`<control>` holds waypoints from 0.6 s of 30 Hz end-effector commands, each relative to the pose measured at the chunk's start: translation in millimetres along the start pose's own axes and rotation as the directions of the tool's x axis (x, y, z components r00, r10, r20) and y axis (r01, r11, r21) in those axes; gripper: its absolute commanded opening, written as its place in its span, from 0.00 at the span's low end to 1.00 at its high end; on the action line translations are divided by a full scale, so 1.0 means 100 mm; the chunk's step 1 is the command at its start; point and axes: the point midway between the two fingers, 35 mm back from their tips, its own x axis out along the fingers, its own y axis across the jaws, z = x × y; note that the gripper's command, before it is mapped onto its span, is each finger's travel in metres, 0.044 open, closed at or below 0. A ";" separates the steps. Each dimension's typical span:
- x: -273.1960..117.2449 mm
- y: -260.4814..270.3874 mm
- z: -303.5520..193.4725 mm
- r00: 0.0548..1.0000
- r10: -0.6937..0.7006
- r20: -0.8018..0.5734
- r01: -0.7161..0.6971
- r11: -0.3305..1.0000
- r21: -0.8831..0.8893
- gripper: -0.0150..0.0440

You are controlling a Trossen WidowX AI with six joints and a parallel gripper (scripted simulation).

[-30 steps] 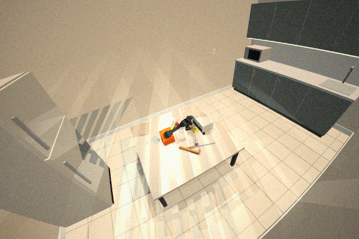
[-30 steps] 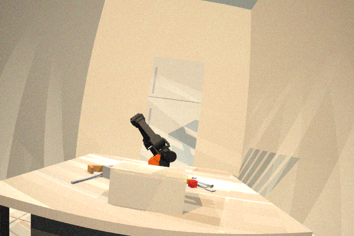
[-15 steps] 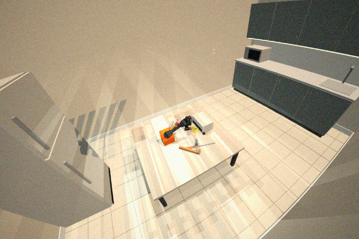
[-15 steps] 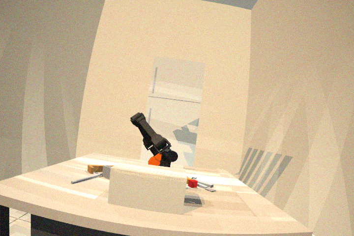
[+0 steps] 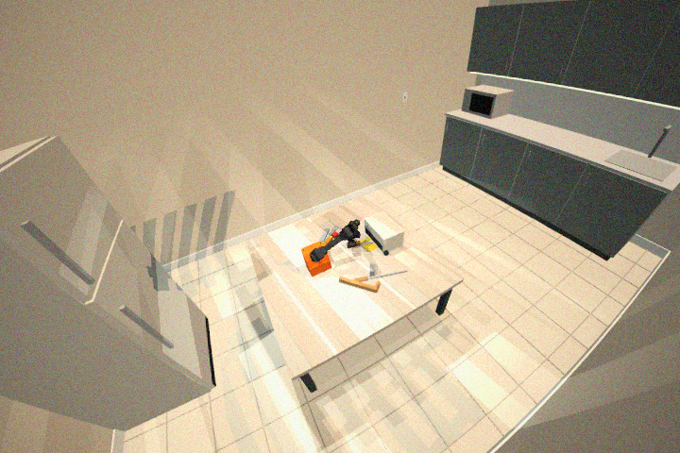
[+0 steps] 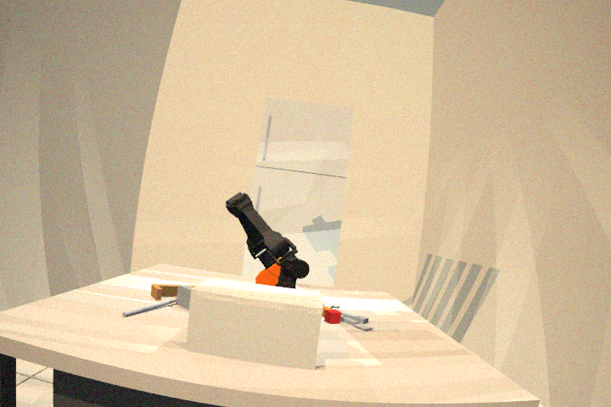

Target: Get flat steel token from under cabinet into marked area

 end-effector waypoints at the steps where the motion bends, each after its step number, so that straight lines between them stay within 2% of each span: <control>1: 0.01 0.00 -0.08 1.000 -0.003 -0.003 0.003 1.000 -0.001 0.25; 18: 0.01 0.01 -0.31 1.000 -0.002 -0.004 0.002 1.000 -0.002 0.25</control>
